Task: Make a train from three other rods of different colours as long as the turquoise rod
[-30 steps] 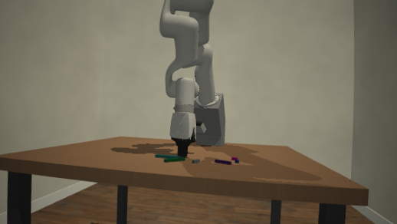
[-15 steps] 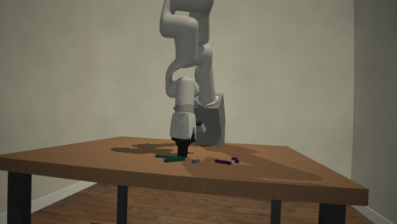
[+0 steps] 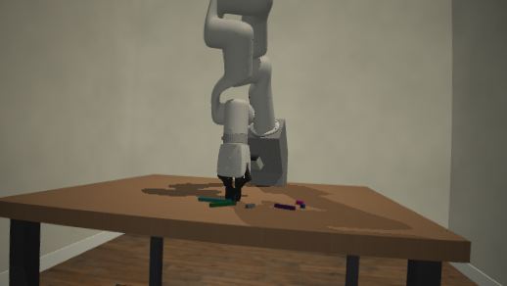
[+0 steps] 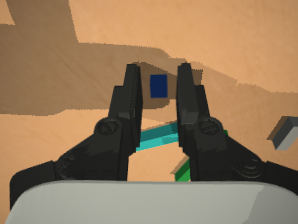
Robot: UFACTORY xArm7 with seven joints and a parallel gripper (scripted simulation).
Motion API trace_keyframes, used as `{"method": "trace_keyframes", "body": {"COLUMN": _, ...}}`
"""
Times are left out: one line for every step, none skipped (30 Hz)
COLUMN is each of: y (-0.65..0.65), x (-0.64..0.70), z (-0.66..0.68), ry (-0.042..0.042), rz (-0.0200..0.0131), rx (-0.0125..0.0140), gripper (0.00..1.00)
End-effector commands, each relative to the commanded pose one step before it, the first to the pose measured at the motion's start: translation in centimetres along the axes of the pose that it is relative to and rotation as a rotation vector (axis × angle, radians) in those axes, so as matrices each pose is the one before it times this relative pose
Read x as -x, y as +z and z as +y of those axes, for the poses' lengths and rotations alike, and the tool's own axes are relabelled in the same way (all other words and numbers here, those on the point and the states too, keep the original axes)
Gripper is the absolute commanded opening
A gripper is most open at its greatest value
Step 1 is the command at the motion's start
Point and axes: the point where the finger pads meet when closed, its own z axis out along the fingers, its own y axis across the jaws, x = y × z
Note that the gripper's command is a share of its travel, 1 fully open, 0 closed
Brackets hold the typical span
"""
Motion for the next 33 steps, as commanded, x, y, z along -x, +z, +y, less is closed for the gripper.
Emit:
{"method": "trace_keyframes", "body": {"y": -0.03, "x": 0.026, "z": 0.001, "ry": 0.00059, "rz": -0.00084, "rx": 0.00044, "gripper": 0.24}}
{"method": "trace_keyframes", "body": {"y": 0.0, "x": 0.0, "z": 0.0, "ry": 0.0, "rz": 0.0, "rx": 0.0, "gripper": 0.24}}
{"method": "trace_keyframes", "body": {"y": 0.0, "x": 0.0, "z": 0.0, "ry": 0.0, "rz": 0.0, "rx": 0.0, "gripper": 0.24}}
{"method": "trace_keyframes", "body": {"y": 0.0, "x": 0.0, "z": 0.0, "ry": 0.0, "rz": 0.0, "rx": 0.0, "gripper": 0.24}}
{"method": "trace_keyframes", "body": {"y": 0.0, "x": 0.0, "z": 0.0, "ry": 0.0, "rz": 0.0, "rx": 0.0, "gripper": 0.24}}
{"method": "trace_keyframes", "body": {"y": 0.0, "x": 0.0, "z": 0.0, "ry": 0.0, "rz": 0.0, "rx": 0.0, "gripper": 0.24}}
{"method": "trace_keyframes", "body": {"y": -0.001, "x": 0.0, "z": 0.0, "ry": 0.0, "rz": 0.0, "rx": 0.0, "gripper": 0.24}}
{"method": "trace_keyframes", "body": {"y": -0.01, "x": 0.0, "z": 0.0, "ry": 0.00001, "rz": -0.00001, "rx": 0.00001, "gripper": 0.24}}
{"method": "trace_keyframes", "body": {"y": -0.026, "x": 0.001, "z": 0.001, "ry": 0.00002, "rz": -0.00001, "rx": 0.00002, "gripper": 0.24}}
{"method": "trace_keyframes", "body": {"y": -0.048, "x": 0.001, "z": 0.001, "ry": 0.00002, "rz": -0.00002, "rx": 0.00004, "gripper": 0.24}}
{"method": "trace_keyframes", "body": {"y": -0.076, "x": 0.002, "z": 0.001, "ry": 0.00002, "rz": -0.00002, "rx": 0.00004, "gripper": 0.24}}
{"method": "trace_keyframes", "body": {"y": 0.0, "x": 0.0, "z": 0.0, "ry": 0.0, "rz": 0.0, "rx": 0.0, "gripper": 0.24}}
{"method": "trace_keyframes", "body": {"y": 0.0, "x": 0.0, "z": 0.0, "ry": 0.0, "rz": 0.0, "rx": 0.0, "gripper": 0.24}}
{"method": "trace_keyframes", "body": {"y": -0.108, "x": 0.0, "z": 0.0, "ry": 0.00001, "rz": -0.00001, "rx": 0.00001, "gripper": 0.24}}
{"method": "trace_keyframes", "body": {"y": -0.144, "x": -0.003, "z": -0.002, "ry": -0.00004, "rz": 0.00003, "rx": -0.00007, "gripper": 0.24}}
{"method": "trace_keyframes", "body": {"y": -0.177, "x": 0.002, "z": 0.001, "ry": 0.00003, "rz": -0.00003, "rx": 0.00005, "gripper": 0.24}}
{"method": "trace_keyframes", "body": {"y": -0.212, "x": 0.001, "z": 0.0, "ry": 0.00001, "rz": -0.00001, "rx": 0.00002, "gripper": 0.24}}
{"method": "trace_keyframes", "body": {"y": -0.243, "x": -0.001, "z": 0.0, "ry": -0.00001, "rz": 0.00001, "rx": -0.00002, "gripper": 0.24}}
{"method": "trace_keyframes", "body": {"y": -0.268, "x": 0.0, "z": 0.0, "ry": 0.0, "rz": -0.00001, "rx": 0.00001, "gripper": 0.24}}
{"method": "trace_keyframes", "body": {"y": -0.287, "x": 0.002, "z": 0.002, "ry": 0.00004, "rz": -0.00004, "rx": 0.00006, "gripper": 0.24}}
{"method": "trace_keyframes", "body": {"y": -0.305, "x": -0.006, "z": -0.004, "ry": -0.0001, "rz": 0.0001, "rx": -0.00016, "gripper": 0.24}}
{"method": "trace_keyframes", "body": {"y": -0.306, "x": 0.007, "z": 0.005, "ry": 0.00011, "rz": -0.00012, "rx": 0.00018, "gripper": 0.24}}
{"method": "trace_keyframes", "body": {"y": -0.31, "x": 0.001, "z": 0.001, "ry": 0.00002, "rz": -0.00003, "rx": 0.00003, "gripper": 0.24}}
{"method": "trace_keyframes", "body": {"y": -0.308, "x": -0.008, "z": -0.005, "ry": -0.00012, "rz": 0.00014, "rx": -0.0002, "gripper": 0.24}}
{"method": "trace_keyframes", "body": {"y": -0.291, "x": 0.011, "z": 0.007, "ry": 0.00016, "rz": -0.00021, "rx": 0.00029, "gripper": 0.24}}
{"method": "trace_keyframes", "body": {"y": -0.282, "x": -0.003, "z": -0.002, "ry": -0.00005, "rz": 0.00006, "rx": -0.00009, "gripper": 0.24}}
{"method": "trace_keyframes", "body": {"y": -0.264, "x": 0.004, "z": 0.002, "ry": 0.00005, "rz": -0.00007, "rx": 0.00009, "gripper": 0.24}}
{"method": "trace_keyframes", "body": {"y": -0.247, "x": 0.001, "z": 0.001, "ry": 0.00002, "rz": -0.00002, "rx": 0.00003, "gripper": 0.24}}
{"method": "trace_keyframes", "body": {"y": 0.0, "x": 0.0, "z": 0.0, "ry": 0.0, "rz": 0.0, "rx": 0.0, "gripper": 0.24}}
{"method": "trace_keyframes", "body": {"y": 0.0, "x": 0.0, "z": 0.0, "ry": 0.0, "rz": 0.0, "rx": 0.0, "gripper": 0.24}}
{"method": "trace_keyframes", "body": {"y": -0.23, "x": 0.001, "z": 0.001, "ry": 0.0, "rz": -0.00002, "rx": 0.00002, "gripper": 0.24}}
{"method": "trace_keyframes", "body": {"y": -0.214, "x": -0.004, "z": -0.002, "ry": -0.00003, "rz": 0.00009, "rx": -0.00008, "gripper": 0.24}}
{"method": "trace_keyframes", "body": {"y": -0.199, "x": 0.006, "z": 0.004, "ry": 0.00009, "rz": -0.00011, "rx": 0.00016, "gripper": 0.24}}
